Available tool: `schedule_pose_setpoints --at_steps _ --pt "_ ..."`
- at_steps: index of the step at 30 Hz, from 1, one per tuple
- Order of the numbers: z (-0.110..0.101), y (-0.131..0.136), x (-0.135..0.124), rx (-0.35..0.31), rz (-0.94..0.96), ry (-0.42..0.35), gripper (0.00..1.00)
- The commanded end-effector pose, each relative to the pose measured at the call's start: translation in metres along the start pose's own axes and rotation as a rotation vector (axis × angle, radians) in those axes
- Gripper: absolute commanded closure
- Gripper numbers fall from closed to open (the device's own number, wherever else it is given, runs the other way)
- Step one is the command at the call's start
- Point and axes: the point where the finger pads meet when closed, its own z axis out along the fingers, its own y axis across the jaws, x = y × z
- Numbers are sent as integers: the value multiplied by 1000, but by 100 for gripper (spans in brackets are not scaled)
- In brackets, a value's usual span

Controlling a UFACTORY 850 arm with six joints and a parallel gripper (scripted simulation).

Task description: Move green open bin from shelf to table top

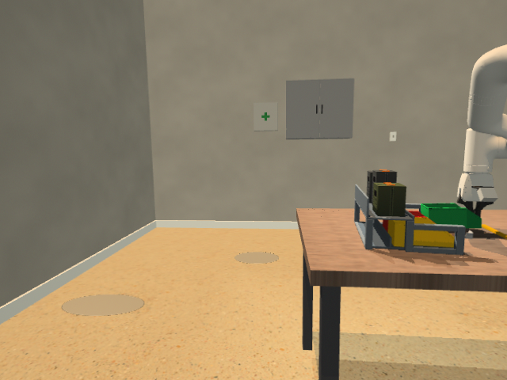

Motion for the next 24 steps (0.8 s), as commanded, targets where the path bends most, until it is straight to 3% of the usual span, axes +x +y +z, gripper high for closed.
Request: schedule_pose_setpoints --at_steps 1,24 --pt "5 0 0 -1 0 0 100" --pt "13 0 0 -1 0 0 100"
